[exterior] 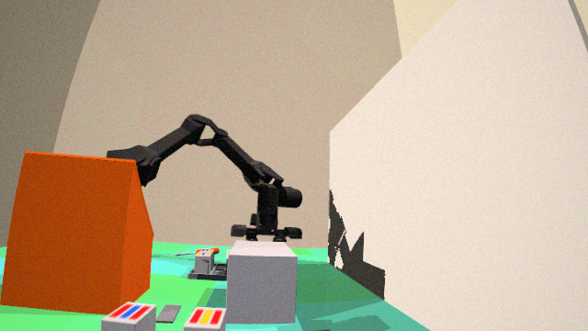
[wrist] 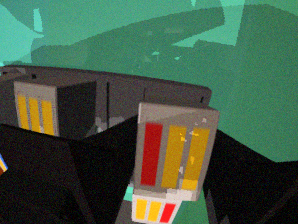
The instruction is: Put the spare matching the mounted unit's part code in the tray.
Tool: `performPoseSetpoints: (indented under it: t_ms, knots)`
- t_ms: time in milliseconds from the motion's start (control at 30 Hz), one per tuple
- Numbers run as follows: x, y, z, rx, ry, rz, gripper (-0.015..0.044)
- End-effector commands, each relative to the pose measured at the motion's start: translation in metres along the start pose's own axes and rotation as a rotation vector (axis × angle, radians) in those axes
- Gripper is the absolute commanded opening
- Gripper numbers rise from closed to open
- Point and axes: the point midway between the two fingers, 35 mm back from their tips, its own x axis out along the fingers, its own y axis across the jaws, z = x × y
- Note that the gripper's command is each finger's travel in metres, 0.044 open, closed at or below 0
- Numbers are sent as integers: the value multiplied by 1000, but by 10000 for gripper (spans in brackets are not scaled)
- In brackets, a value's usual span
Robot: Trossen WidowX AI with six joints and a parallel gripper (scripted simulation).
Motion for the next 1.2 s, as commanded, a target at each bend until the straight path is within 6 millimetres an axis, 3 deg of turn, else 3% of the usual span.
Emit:
performPoseSetpoints:
  t_ms: [0, 233, 500, 933, 1067, 1167]
  knots:
    - [-22, -4, 1, -4, -2, -8, 0]
    - [-71, -2, 0, -1, 1, -9, 0]
    - [-77, -3, -1, 3, 4, -15, 0]
    - [-145, -11, -5, 0, 6, -9, 0]
    - [-149, -11, -6, 1, 6, -10, 0]
    - [-151, -21, -23, 20, 11, -24, 0]
